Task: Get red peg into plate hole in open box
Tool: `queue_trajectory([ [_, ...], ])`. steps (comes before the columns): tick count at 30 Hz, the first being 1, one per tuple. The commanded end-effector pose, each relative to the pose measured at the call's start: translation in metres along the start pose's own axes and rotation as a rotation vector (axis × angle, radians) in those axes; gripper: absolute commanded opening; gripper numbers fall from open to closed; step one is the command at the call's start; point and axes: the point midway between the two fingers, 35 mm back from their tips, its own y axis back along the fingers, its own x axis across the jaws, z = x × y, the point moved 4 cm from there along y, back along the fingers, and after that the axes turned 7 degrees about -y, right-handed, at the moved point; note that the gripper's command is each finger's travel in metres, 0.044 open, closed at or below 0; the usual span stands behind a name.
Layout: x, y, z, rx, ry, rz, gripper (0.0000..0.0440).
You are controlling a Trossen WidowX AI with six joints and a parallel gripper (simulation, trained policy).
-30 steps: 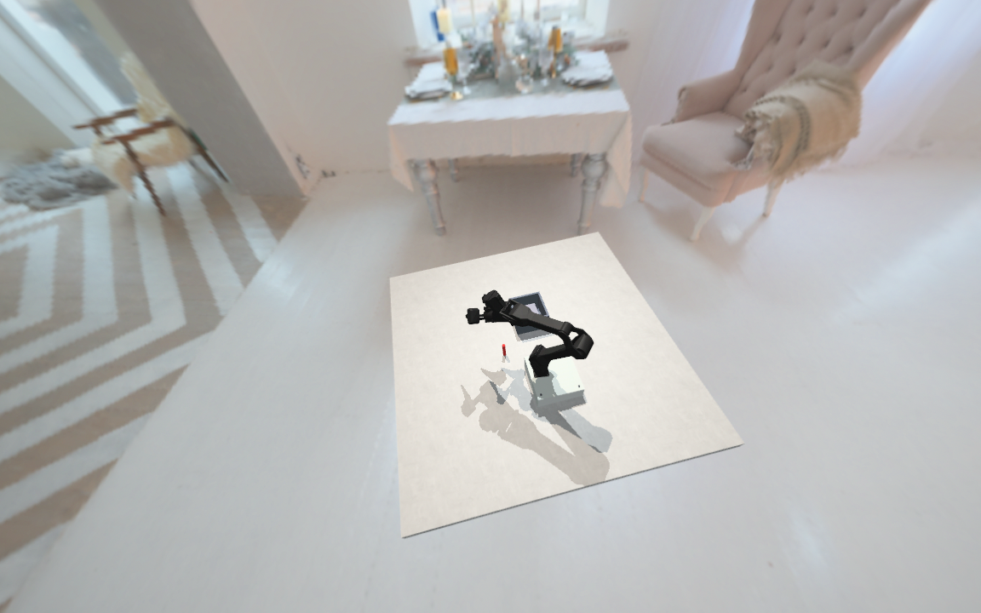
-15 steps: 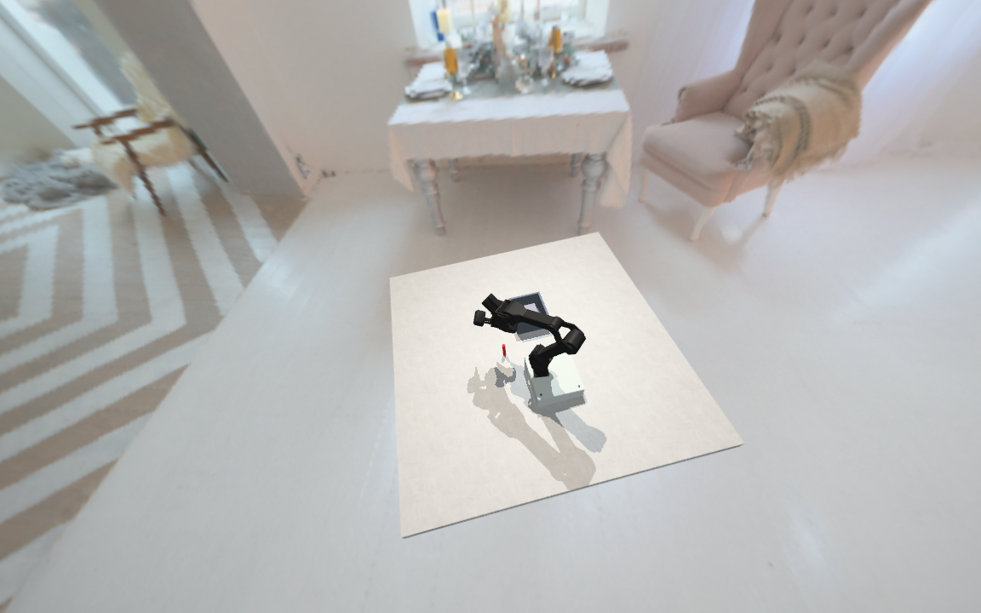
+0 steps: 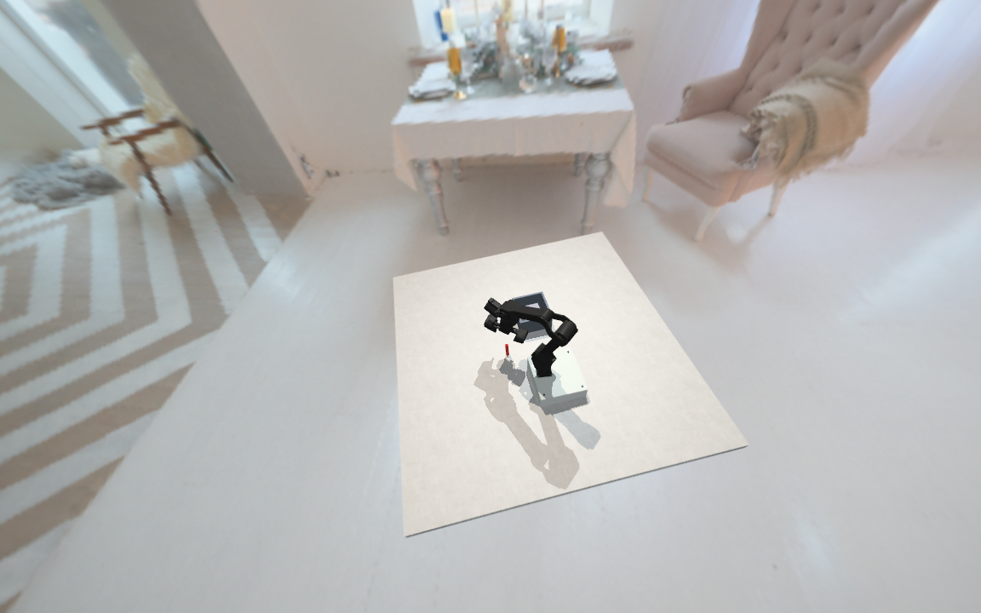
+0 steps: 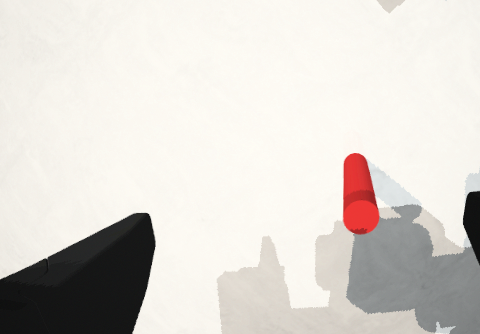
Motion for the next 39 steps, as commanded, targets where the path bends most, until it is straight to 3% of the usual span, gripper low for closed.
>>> queue_trajectory([
  [1, -0.007, -0.010, 0.001, 0.000, -0.061, -0.065, 0.0430],
  [10, -0.015, -0.039, 0.000, 0.009, -0.188, -0.141, 0.0418],
  [24, -0.024, -0.084, -0.009, 0.021, -0.309, -0.131, 0.0408],
  [28, -0.028, -0.091, -0.012, 0.031, -0.335, -0.143, 0.0336],
  [39, -0.026, -0.095, -0.011, 0.097, -0.369, -0.178, 0.0055],
])
